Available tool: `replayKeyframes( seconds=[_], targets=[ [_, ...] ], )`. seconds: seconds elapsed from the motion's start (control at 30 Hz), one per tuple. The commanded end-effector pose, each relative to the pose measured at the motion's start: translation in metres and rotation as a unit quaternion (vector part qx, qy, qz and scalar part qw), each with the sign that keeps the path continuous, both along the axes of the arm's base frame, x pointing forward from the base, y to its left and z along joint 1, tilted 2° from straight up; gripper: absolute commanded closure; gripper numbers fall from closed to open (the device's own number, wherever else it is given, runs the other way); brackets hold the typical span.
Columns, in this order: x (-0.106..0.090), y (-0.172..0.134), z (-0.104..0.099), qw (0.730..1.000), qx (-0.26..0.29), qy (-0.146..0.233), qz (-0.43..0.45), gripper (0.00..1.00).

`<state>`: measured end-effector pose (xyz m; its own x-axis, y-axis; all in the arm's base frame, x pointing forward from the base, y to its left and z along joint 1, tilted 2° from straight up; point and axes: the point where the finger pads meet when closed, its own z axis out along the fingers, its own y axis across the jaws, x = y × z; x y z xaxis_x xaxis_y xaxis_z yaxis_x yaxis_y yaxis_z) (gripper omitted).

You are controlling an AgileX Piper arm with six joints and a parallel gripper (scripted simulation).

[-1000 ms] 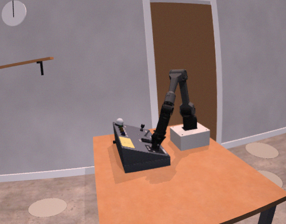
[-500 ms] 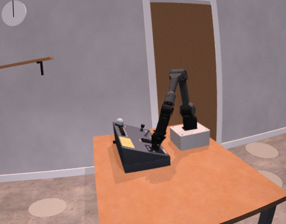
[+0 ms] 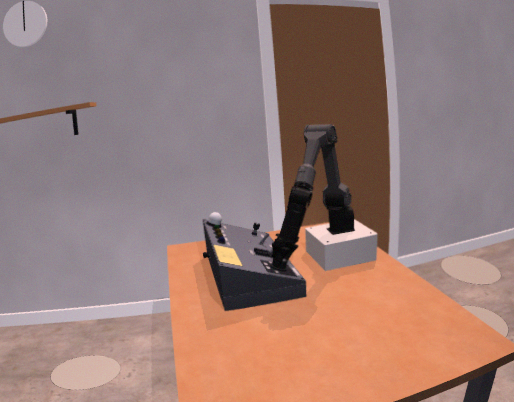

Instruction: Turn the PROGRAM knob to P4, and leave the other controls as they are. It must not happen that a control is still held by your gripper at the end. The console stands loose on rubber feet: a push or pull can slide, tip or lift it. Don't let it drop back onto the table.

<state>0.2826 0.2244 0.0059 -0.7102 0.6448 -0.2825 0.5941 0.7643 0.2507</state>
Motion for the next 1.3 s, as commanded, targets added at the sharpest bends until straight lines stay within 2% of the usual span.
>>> replayKeyframes(
  seconds=[0.0, 0.47, 0.5, 1.27],
  targets=[
    [0.0001, 0.0004, 0.0002, 1.0, 0.001, 0.0, 0.0, 1.0],
    [0.0001, 0.0004, 0.0002, 1.0, 0.001, 0.0, 0.0, 1.0],
    [0.0001, 0.0004, 0.0002, 1.0, 0.001, 0.0, 0.0, 0.06],
    [0.0, 0.0004, 0.0006, 1.0, 0.001, 0.0, 0.0, 0.06]
  ],
)
